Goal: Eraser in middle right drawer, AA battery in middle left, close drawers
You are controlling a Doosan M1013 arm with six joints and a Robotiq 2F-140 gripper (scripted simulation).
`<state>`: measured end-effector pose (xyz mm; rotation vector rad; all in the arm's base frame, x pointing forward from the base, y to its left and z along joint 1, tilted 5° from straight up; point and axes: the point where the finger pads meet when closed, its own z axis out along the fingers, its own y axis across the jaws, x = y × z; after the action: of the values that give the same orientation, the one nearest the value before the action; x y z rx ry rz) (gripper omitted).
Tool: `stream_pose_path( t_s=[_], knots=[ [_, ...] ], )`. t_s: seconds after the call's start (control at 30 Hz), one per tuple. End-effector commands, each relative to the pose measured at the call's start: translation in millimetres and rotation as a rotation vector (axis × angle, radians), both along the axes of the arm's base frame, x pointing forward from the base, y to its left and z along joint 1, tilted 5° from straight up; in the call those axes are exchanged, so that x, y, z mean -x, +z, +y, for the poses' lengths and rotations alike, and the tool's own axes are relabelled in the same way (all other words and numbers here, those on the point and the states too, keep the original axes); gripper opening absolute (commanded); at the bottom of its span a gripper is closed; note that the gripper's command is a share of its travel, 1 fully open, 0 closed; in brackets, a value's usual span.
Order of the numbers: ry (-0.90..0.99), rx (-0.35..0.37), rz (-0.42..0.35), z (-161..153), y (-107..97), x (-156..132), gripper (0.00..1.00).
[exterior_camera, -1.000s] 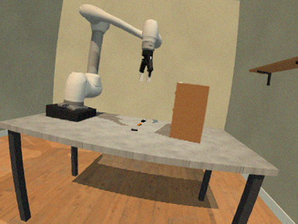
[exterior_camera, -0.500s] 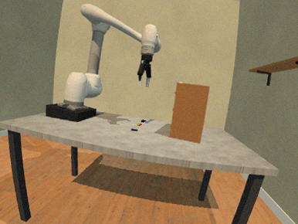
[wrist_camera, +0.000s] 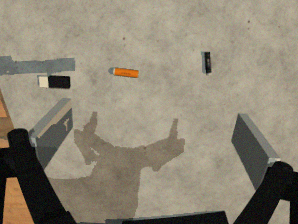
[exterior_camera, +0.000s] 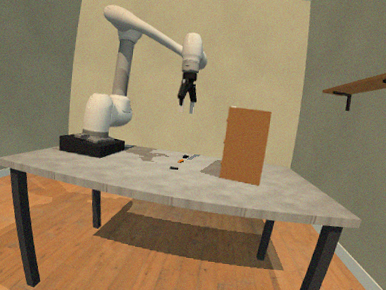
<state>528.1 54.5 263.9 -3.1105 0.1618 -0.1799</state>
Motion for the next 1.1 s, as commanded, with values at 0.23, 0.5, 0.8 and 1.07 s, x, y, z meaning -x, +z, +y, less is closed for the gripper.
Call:
stream_pose_path(
  t_s=[0.23,0.5,0.8,1.07],
  knots=[
    [-0.001,0.017,-0.126,0.3,-9.9,-10.2,1.00],
    [-0.005,0.029,-0.240,-0.6,-18.6,-20.5,1.00],
    [-0.013,0.052,-0.459,-2.2,-35.2,-40.2,1.00],
    [-0.019,0.068,-0.602,-3.4,-46.1,-53.2,1.00]
  ],
)
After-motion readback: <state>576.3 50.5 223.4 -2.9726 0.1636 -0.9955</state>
